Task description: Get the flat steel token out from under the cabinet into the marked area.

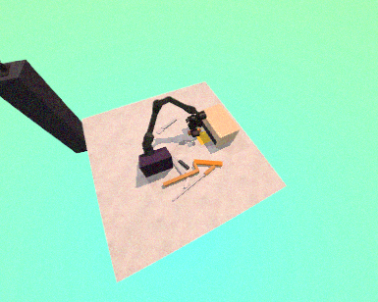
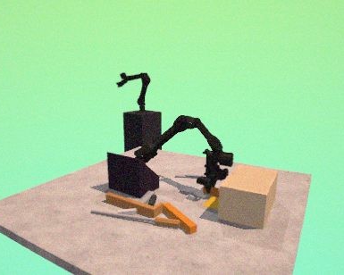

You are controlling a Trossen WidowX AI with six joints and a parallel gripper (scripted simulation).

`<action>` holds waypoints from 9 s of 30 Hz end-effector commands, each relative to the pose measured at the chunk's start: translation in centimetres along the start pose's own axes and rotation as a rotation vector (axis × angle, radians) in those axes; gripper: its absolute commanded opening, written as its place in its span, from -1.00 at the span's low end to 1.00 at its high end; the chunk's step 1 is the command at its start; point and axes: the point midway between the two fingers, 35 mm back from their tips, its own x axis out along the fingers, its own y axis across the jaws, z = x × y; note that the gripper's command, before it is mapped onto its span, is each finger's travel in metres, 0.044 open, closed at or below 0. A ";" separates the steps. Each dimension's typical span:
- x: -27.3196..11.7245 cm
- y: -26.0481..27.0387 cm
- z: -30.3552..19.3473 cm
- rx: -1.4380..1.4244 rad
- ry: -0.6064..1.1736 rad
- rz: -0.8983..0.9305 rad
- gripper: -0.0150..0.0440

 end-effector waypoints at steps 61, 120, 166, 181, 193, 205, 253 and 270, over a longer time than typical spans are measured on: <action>0.2 -2.2 -0.6 -0.004 -0.001 0.002 -0.49; 0.2 -2.2 -6.3 -0.001 0.001 0.002 -0.49; 0.3 -2.1 -11.3 0.001 0.004 0.002 -0.49; 0.3 -2.0 -13.1 0.002 0.005 0.002 -0.49; 0.3 -2.0 -14.5 0.002 0.005 0.002 -0.49; 0.3 -1.9 -16.0 0.003 0.006 0.002 -0.49; 0.0 -1.8 -17.2 0.233 0.006 0.002 -0.49; -0.1 -1.8 -17.2 0.371 0.006 0.001 -0.49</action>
